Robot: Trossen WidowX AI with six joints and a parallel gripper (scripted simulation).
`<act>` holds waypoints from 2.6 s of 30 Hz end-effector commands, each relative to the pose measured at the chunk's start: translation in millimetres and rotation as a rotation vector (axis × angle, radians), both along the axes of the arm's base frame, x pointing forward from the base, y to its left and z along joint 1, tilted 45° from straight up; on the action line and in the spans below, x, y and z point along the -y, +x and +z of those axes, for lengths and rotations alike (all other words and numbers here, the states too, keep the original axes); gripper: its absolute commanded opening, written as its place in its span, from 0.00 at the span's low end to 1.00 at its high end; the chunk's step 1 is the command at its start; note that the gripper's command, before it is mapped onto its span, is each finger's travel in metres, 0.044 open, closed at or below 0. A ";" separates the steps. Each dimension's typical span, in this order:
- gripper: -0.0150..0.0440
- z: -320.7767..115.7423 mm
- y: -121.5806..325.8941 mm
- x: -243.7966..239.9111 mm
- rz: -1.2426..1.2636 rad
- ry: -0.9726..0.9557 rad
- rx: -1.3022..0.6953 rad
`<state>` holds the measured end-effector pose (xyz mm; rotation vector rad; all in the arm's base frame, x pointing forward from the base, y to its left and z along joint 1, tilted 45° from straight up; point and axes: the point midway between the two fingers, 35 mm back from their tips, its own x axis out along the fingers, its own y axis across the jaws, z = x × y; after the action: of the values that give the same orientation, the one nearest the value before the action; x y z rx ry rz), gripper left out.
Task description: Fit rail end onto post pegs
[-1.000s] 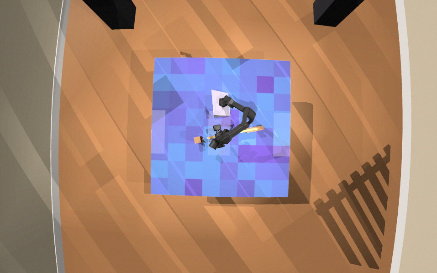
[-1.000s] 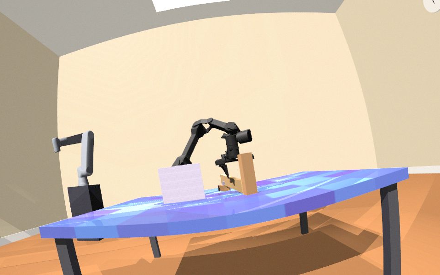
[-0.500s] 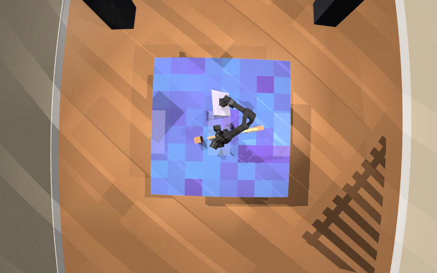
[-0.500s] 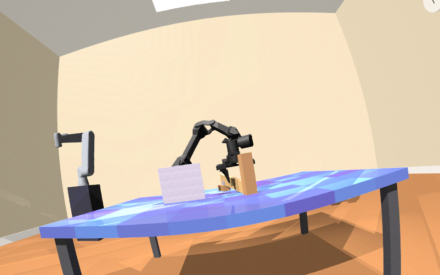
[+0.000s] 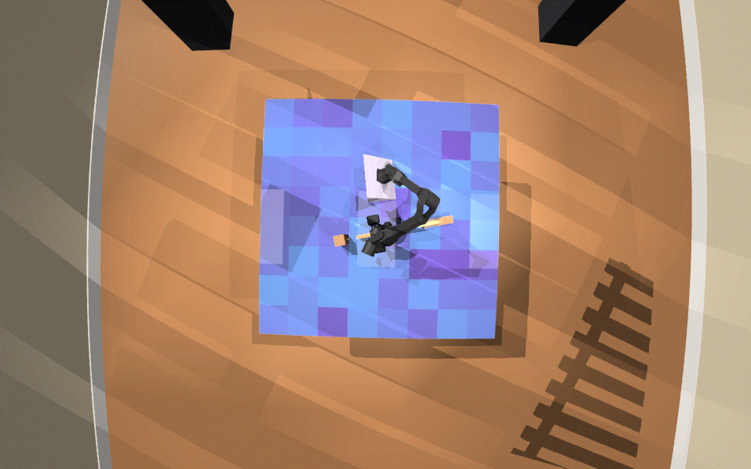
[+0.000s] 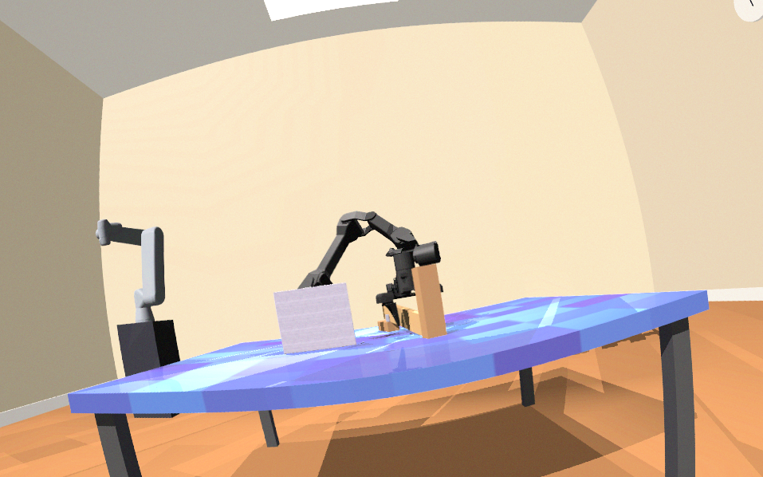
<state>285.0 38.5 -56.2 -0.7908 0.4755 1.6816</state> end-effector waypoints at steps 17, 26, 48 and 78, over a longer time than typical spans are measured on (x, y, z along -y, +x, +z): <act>0.42 -8.2 -3.8 -7.5 -0.006 0.008 -0.012; 0.25 -8.2 -3.8 -7.5 -0.006 0.008 -0.012; 0.25 -4.7 -3.1 -3.5 -0.006 0.007 -0.012; 0.25 6.4 2.6 6.0 -0.006 0.007 -0.012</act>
<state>282.5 37.0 -55.3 -0.7625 0.4887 1.6992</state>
